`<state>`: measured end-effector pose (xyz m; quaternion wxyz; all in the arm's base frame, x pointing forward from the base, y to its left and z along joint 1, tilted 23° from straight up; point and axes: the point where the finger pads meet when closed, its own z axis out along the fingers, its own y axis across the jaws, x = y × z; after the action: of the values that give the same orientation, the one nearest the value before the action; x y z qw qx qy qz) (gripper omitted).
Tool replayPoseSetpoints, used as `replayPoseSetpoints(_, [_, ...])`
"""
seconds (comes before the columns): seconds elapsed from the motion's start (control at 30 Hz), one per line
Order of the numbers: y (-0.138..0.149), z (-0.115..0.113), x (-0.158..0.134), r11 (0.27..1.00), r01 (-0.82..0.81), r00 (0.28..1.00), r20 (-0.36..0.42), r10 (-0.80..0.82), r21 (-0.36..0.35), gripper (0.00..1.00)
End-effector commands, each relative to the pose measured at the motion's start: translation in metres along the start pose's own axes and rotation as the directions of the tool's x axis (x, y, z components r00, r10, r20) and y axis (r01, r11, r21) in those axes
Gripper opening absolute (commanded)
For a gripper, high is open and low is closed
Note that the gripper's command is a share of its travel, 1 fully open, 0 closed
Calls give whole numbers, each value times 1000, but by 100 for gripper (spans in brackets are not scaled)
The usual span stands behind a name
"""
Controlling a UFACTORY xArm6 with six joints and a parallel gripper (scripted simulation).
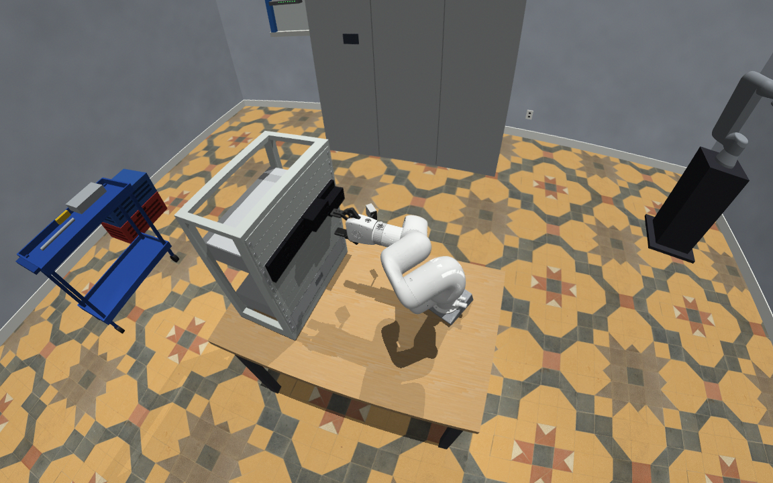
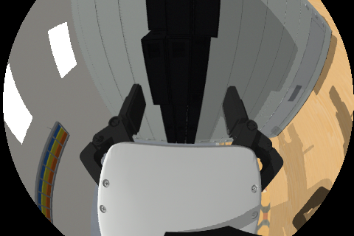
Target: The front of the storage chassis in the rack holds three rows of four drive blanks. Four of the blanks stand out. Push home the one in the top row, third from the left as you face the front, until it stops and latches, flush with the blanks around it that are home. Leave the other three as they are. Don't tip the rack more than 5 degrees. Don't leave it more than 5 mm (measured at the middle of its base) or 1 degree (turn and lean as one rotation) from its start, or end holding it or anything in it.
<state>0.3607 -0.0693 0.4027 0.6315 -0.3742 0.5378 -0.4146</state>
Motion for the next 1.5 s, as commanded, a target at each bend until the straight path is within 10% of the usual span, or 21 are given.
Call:
replayPoseSetpoints(0.0, [-1,0,0,1000,1,1000,1,-1,2,100])
replayPoseSetpoints(1.17, [-1,0,0,1000,1,1000,1,-1,2,100])
replayPoseSetpoints(1.2, [-1,0,0,1000,1,1000,1,-1,2,0])
replayPoseSetpoints(1.47, [-1,0,0,1000,1,1000,1,-1,2,0])
